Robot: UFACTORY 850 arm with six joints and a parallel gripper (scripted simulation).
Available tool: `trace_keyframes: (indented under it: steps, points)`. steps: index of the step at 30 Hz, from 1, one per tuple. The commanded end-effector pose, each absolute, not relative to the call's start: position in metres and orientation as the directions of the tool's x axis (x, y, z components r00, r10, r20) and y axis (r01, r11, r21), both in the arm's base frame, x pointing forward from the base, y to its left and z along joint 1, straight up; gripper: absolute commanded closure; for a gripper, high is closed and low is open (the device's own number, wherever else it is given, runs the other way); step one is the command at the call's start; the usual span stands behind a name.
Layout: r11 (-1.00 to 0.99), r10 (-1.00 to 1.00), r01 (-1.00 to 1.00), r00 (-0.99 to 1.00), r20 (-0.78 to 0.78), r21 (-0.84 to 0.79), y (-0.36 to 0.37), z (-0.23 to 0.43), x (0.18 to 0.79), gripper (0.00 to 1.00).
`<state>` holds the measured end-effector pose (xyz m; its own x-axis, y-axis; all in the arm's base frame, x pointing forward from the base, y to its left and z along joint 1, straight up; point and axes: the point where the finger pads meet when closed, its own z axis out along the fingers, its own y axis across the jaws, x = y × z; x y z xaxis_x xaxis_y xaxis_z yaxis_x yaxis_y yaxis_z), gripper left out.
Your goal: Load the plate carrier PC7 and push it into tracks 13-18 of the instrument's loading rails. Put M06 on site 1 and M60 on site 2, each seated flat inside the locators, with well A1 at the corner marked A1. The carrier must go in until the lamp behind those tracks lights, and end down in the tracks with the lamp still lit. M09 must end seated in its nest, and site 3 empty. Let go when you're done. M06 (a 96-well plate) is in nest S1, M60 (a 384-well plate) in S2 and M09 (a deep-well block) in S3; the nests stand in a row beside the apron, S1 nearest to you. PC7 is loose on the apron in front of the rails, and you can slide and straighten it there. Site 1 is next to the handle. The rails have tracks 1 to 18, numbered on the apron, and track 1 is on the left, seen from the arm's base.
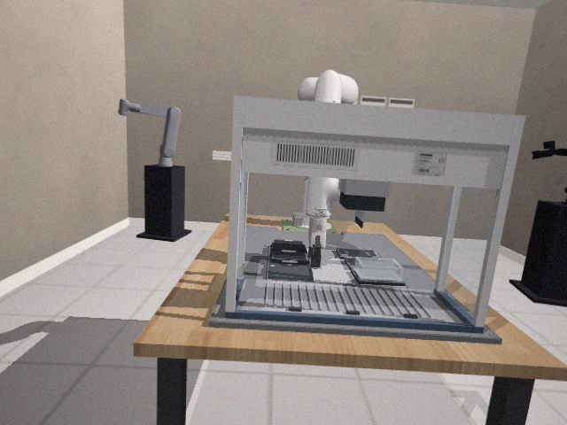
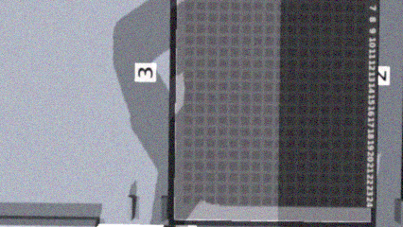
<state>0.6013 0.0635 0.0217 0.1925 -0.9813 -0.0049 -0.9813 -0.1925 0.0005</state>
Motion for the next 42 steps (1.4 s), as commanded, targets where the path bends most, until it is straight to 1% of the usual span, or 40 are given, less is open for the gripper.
trace_keyframes:
  steps: [1, 42]
  points:
    - [-0.193, -0.981, -0.981, 0.193, -0.005, -0.002, 0.062, 0.023, 0.603, 0.00]
    - [-0.193, -0.981, -0.981, 0.193, -0.004, -0.002, 0.045, 0.023, 0.606, 0.00]
